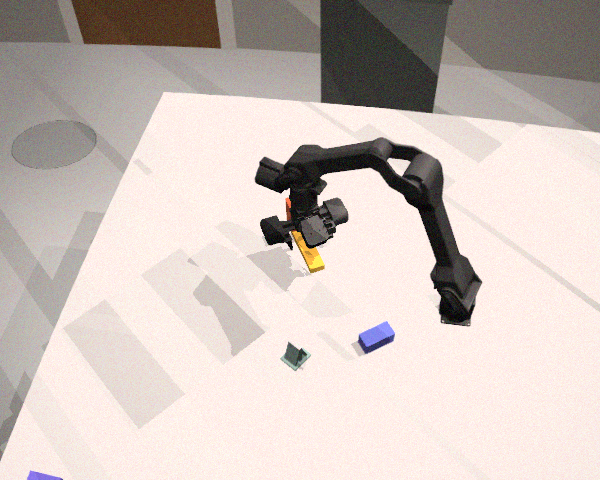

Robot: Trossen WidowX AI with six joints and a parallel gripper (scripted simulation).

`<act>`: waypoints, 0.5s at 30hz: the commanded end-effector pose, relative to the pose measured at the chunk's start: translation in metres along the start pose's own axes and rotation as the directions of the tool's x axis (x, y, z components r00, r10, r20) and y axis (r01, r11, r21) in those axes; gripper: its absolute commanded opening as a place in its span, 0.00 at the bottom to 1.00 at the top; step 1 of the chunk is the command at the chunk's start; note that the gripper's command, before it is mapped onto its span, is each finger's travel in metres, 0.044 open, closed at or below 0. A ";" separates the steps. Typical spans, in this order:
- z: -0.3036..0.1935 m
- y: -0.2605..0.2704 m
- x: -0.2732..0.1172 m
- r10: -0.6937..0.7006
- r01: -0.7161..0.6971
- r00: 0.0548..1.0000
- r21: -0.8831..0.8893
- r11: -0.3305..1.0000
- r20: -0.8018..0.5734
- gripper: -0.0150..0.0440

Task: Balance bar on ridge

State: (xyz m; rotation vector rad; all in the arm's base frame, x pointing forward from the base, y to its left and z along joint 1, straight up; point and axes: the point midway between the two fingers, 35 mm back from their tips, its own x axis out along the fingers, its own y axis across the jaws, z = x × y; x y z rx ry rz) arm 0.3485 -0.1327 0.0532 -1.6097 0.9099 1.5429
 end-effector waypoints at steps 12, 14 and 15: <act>0.000 0.000 0.000 0.000 0.000 1.000 0.000 1.000 0.001 0.51; 0.000 0.000 0.000 0.000 0.000 1.000 0.000 1.000 0.001 0.49; 0.000 0.000 0.000 0.000 0.000 1.000 0.000 1.000 0.001 0.48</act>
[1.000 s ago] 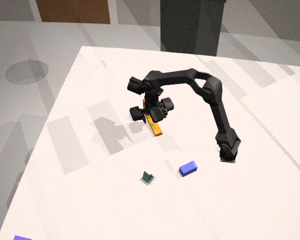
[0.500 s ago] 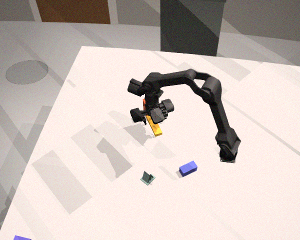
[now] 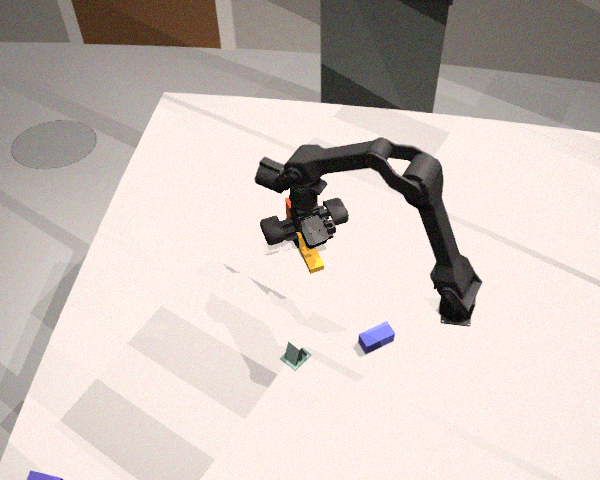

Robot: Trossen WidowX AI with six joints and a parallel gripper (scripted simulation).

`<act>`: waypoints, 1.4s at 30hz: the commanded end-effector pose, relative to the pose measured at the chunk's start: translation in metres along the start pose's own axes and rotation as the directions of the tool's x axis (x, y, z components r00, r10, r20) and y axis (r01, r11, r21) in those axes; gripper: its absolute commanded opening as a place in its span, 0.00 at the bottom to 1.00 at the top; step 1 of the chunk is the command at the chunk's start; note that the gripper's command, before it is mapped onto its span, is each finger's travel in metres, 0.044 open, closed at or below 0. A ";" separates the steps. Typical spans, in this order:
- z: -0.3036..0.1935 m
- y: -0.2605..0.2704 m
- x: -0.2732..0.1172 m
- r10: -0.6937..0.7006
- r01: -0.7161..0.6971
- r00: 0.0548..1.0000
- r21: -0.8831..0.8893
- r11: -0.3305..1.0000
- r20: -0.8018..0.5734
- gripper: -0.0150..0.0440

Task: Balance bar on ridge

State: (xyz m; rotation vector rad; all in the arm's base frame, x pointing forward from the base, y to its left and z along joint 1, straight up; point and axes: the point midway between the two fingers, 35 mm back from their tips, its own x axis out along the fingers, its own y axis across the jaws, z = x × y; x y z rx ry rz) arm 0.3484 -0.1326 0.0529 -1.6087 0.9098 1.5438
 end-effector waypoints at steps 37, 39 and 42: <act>-0.002 -0.002 -0.084 0.003 -0.003 1.000 -0.004 1.000 0.001 0.25; -0.002 -0.001 -0.089 0.003 -0.003 1.000 -0.004 1.000 0.001 0.25; -0.001 -0.001 -0.097 0.004 -0.004 1.000 -0.004 1.000 0.001 0.25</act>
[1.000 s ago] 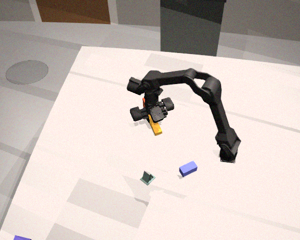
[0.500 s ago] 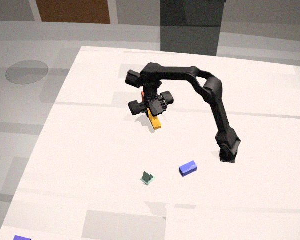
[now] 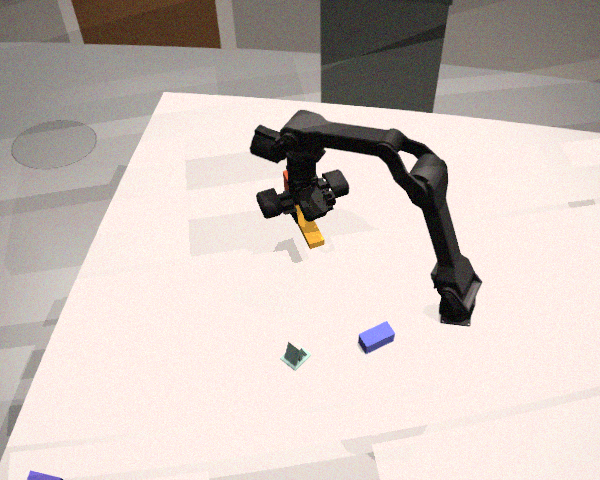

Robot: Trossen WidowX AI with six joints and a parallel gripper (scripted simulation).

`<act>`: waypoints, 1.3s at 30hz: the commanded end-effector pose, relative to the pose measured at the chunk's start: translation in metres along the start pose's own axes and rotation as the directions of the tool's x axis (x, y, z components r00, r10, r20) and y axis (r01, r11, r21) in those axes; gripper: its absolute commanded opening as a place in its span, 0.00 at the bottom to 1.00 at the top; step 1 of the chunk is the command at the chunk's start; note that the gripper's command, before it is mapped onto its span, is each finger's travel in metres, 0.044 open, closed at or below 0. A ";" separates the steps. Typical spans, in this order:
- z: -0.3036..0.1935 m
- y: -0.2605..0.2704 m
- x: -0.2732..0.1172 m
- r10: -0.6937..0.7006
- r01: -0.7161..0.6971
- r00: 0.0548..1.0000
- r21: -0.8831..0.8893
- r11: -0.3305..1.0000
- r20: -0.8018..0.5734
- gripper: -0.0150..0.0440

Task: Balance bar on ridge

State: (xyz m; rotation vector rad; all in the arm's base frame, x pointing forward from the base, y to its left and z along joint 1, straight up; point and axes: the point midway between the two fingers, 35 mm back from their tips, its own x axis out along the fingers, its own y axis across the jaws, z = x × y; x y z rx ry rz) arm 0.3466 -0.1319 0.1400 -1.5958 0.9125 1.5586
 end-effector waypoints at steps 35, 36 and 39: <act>0.097 -0.078 -0.015 -0.013 0.013 1.000 0.403 0.915 -0.002 0.25; 0.101 -0.080 -0.015 -0.013 0.013 1.000 0.416 0.909 -0.002 0.25; 0.111 -0.086 -0.016 -0.014 0.013 1.000 0.452 0.892 -0.001 0.25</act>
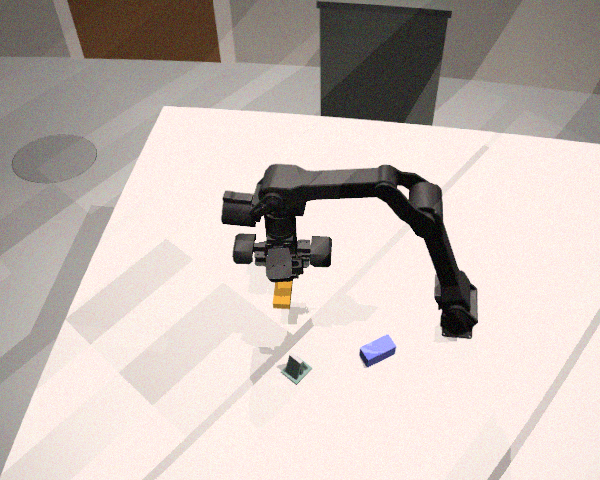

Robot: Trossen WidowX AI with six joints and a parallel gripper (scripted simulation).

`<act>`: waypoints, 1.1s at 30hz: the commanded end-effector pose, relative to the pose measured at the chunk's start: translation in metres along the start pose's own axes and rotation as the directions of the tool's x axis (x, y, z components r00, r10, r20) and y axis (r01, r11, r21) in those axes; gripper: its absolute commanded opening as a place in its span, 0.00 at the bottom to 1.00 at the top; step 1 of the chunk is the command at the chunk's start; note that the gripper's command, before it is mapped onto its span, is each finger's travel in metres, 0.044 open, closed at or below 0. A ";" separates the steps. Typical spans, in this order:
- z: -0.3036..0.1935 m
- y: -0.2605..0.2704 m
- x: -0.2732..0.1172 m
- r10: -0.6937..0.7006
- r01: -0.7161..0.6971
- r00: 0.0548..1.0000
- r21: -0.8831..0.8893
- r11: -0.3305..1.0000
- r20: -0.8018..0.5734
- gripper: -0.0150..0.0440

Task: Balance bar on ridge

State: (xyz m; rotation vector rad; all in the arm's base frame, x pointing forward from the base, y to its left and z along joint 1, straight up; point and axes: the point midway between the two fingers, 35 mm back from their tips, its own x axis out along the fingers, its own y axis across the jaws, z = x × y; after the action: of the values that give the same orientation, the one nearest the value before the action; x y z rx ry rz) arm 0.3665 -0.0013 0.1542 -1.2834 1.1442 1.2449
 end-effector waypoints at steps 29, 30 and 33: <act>0.121 0.006 -0.003 0.000 -0.004 1.000 0.411 0.911 0.008 0.25; 0.125 0.006 -0.003 0.000 -0.004 1.000 0.424 0.906 0.009 0.25; 0.136 0.008 -0.003 0.000 -0.005 1.000 0.460 0.888 0.010 0.25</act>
State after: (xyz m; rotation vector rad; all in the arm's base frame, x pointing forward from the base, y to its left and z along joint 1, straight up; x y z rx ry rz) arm 0.3484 0.1252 0.1577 -0.9390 1.3225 0.9277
